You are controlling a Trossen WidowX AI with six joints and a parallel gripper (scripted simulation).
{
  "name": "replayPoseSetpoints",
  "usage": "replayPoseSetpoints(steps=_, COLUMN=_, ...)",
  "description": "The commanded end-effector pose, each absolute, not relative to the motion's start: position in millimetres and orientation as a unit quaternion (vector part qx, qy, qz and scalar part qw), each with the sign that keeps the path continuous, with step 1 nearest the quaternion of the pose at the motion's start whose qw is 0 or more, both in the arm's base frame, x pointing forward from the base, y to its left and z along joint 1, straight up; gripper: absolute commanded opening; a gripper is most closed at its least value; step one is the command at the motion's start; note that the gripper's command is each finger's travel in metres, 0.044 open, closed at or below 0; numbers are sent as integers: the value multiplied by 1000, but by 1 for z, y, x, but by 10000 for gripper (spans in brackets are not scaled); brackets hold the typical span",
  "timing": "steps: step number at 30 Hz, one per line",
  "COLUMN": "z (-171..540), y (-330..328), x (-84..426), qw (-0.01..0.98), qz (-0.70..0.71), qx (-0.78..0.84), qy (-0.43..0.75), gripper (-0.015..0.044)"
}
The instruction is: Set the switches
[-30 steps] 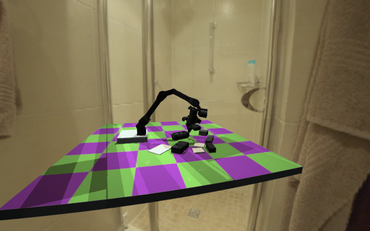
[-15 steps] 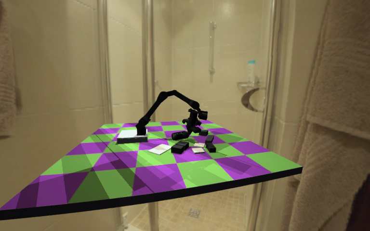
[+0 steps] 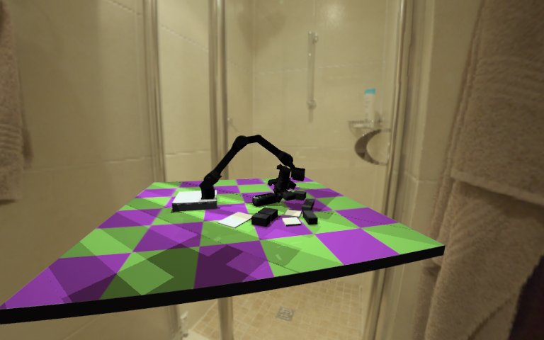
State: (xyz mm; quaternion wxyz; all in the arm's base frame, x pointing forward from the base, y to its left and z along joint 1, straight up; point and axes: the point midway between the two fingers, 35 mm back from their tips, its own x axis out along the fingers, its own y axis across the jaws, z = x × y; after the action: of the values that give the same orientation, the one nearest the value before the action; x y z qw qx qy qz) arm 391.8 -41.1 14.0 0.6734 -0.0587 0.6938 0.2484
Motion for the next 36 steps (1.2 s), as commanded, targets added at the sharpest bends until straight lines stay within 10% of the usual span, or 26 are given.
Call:
replayPoseSetpoints(steps=1, z=6, y=-40, x=390, qw=672, qz=251, qx=-57, qy=694, gripper=0)
replayPoseSetpoints(steps=36, z=5, y=-29, x=385, qw=672, qz=252, qx=-56, qy=694, gripper=0)
